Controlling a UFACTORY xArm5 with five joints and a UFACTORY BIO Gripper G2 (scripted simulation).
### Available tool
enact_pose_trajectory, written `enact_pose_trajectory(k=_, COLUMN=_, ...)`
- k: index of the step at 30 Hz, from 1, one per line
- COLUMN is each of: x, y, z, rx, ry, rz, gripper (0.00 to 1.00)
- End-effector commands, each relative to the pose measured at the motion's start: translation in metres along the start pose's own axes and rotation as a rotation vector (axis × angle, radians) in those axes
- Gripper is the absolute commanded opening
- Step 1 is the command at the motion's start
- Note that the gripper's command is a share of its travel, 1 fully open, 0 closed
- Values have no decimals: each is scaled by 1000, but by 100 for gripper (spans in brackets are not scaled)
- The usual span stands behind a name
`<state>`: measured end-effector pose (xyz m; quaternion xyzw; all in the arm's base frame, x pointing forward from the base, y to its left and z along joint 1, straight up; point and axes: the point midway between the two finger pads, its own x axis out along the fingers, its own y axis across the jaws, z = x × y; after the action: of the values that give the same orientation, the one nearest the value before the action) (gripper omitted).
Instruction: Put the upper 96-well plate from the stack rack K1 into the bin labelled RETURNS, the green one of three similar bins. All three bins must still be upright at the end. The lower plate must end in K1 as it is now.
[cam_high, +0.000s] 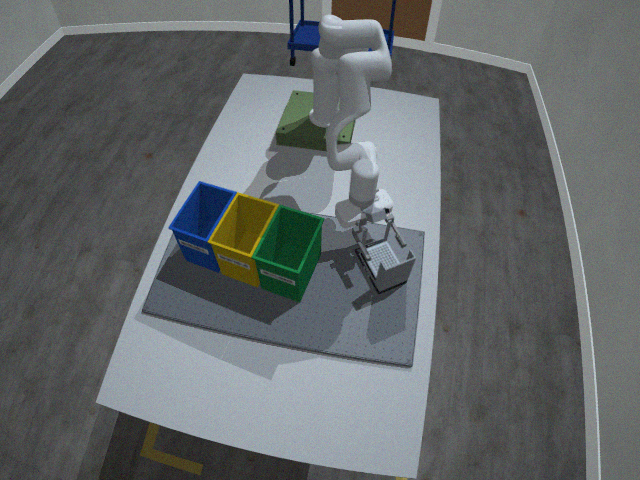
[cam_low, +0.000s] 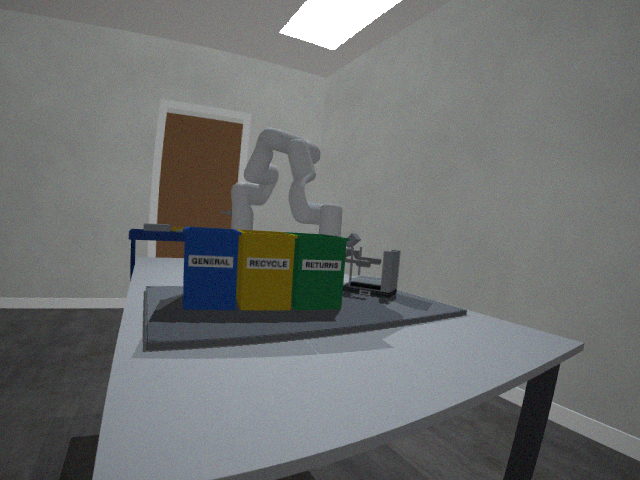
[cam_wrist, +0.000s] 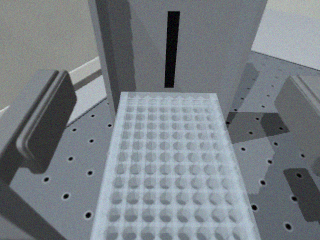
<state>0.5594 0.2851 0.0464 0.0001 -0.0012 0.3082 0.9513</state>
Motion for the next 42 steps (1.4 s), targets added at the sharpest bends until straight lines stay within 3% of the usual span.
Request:
enact_pose_trajectory(k=1, x=1, y=0, z=-7, rx=-3, ry=-3, rz=0, gripper=37)
enact_pose_trajectory(k=14, x=1, y=0, z=-25, rx=-3, ry=-3, rz=0, gripper=37)
enact_pose_trajectory(k=42, x=1, y=0, z=-34, rx=-3, ry=-3, rz=0, gripper=37)
